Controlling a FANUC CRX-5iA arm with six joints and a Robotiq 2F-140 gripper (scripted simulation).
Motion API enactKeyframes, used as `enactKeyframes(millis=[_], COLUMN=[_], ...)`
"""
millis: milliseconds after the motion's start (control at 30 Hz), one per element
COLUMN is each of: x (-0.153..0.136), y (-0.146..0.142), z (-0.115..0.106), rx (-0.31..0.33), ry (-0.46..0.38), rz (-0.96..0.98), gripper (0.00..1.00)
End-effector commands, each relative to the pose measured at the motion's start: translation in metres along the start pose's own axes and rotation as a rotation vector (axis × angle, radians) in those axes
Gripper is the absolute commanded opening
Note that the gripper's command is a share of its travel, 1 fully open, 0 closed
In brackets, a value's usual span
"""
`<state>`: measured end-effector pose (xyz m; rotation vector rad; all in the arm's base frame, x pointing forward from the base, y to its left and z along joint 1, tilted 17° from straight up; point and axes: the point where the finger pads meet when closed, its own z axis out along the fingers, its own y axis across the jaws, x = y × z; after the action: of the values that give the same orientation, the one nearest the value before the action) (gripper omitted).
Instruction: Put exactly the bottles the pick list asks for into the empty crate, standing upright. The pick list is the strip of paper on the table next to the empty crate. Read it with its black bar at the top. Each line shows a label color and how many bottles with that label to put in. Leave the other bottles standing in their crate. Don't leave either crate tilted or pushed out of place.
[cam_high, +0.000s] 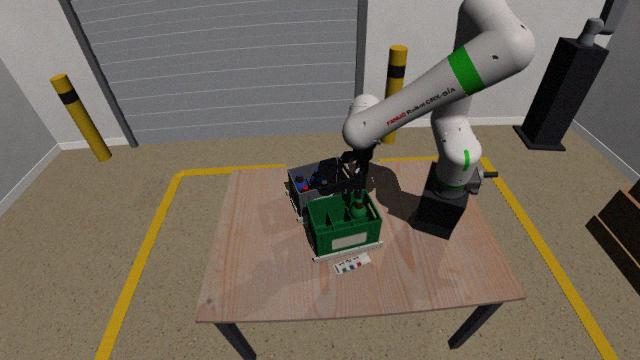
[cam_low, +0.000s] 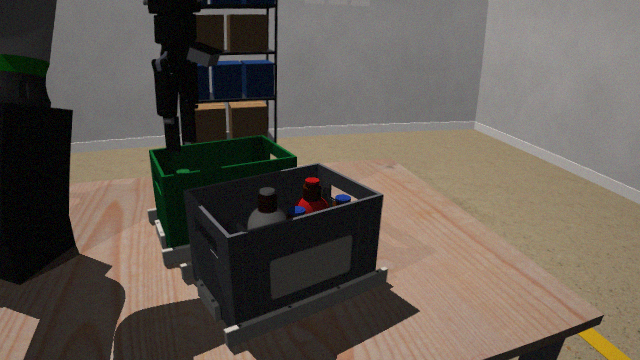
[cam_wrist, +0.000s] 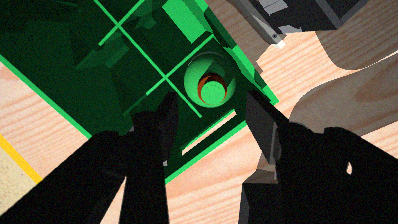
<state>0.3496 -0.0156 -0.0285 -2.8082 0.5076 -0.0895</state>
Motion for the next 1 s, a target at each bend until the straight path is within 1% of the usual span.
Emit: enactKeyframes(millis=[0, 100, 200, 267, 767, 833, 967], x=[0.001, 0.001, 0.014, 0.014, 0.082, 0.082, 0.101], y=[0.000, 0.000, 0.009, 0.009, 0.040, 0.040, 0.048], z=[-0.008, -0.013, -0.013, -0.013, -0.013, -0.013, -0.013], rx=[0.000, 0.000, 0.000, 0.000, 0.000, 0.000, 0.000], ry=[0.001, 0.001, 0.001, 0.001, 0.001, 0.001, 0.002], rz=[0.000, 0.000, 0.000, 0.000, 0.000, 0.000, 0.000], gripper=[0.44, 0.44, 0.44, 0.44, 0.44, 0.44, 0.44])
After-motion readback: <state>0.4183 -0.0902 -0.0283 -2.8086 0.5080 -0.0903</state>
